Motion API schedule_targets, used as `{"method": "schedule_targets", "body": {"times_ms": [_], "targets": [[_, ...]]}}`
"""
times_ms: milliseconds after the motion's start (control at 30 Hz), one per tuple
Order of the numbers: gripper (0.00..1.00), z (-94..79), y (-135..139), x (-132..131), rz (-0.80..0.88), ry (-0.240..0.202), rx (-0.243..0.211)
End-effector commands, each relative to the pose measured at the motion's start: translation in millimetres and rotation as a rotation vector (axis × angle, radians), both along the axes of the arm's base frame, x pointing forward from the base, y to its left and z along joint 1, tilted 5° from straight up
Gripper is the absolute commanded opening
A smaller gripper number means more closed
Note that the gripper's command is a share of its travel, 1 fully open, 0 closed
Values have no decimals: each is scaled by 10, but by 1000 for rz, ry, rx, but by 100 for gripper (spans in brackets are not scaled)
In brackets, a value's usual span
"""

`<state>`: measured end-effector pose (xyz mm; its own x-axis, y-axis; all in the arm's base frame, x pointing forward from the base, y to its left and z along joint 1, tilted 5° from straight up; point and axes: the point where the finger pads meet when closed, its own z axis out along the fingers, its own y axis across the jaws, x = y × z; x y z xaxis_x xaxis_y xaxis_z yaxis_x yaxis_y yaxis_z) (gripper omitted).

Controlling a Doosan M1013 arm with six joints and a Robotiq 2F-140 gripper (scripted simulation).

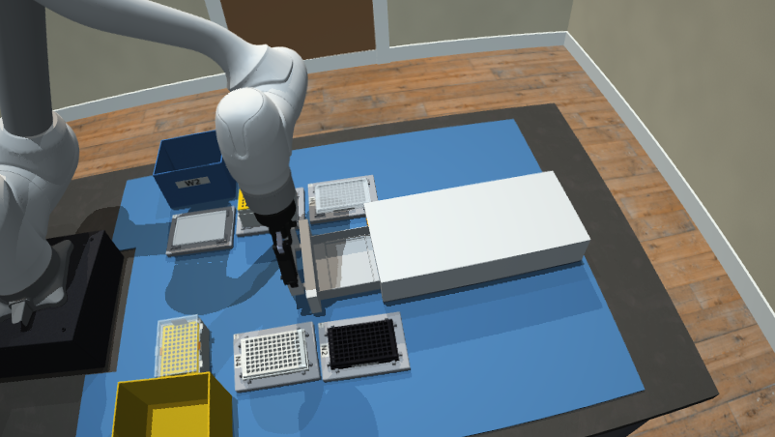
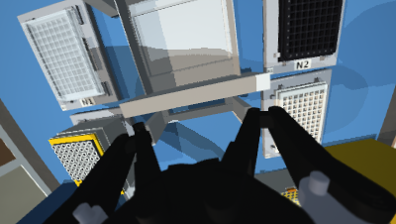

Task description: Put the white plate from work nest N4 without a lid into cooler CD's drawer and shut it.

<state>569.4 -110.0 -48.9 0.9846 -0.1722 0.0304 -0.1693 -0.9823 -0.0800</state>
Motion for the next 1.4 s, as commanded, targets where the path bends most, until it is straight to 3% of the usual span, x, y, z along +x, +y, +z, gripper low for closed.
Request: {"method": "schedule_targets", "body": {"times_ms": [0,1367], "targets": [[0,-32,18,-60,7,1,-1],[0,-33,29,-97,7,1,-1]]}}
